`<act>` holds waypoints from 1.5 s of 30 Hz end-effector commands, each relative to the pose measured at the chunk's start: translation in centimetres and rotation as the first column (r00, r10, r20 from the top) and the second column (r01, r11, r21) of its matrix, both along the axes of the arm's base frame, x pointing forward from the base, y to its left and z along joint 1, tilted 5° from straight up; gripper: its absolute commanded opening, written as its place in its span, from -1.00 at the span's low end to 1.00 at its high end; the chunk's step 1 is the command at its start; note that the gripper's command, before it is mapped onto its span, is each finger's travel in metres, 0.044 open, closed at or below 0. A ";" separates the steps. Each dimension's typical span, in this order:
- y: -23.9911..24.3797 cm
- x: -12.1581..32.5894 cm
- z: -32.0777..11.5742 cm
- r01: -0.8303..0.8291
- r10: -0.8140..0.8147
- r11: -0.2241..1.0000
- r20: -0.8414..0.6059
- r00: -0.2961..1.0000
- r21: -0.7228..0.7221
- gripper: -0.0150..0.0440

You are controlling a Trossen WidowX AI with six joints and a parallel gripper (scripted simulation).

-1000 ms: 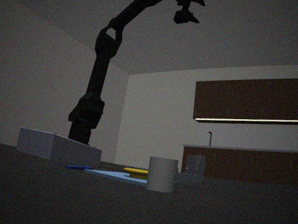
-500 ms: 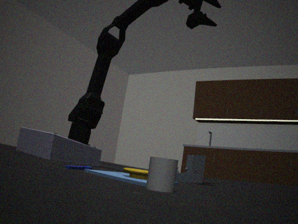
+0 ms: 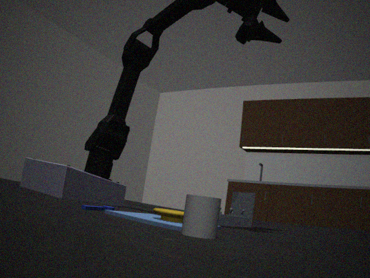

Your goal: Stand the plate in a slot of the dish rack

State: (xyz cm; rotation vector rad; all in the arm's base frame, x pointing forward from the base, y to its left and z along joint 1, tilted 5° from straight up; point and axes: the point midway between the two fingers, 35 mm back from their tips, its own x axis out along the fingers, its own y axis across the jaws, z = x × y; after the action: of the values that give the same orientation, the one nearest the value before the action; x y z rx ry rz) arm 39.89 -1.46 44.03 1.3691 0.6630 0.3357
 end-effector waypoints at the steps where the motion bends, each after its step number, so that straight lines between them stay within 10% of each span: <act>1: -1.4 0.8 -2.9 0.038 -0.042 0.995 -0.035 0.999 -0.092 0.86; 27: -8.7 -1.1 -17.9 -0.129 -0.090 0.765 -0.304 0.948 -0.631 0.86; 45: -12.0 -7.2 -26.0 -0.560 0.042 0.462 -0.614 0.788 -0.687 0.86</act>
State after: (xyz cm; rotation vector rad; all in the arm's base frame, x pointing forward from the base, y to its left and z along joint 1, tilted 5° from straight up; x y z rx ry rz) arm 34.14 -13.02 19.66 0.3867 1.2566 -0.1386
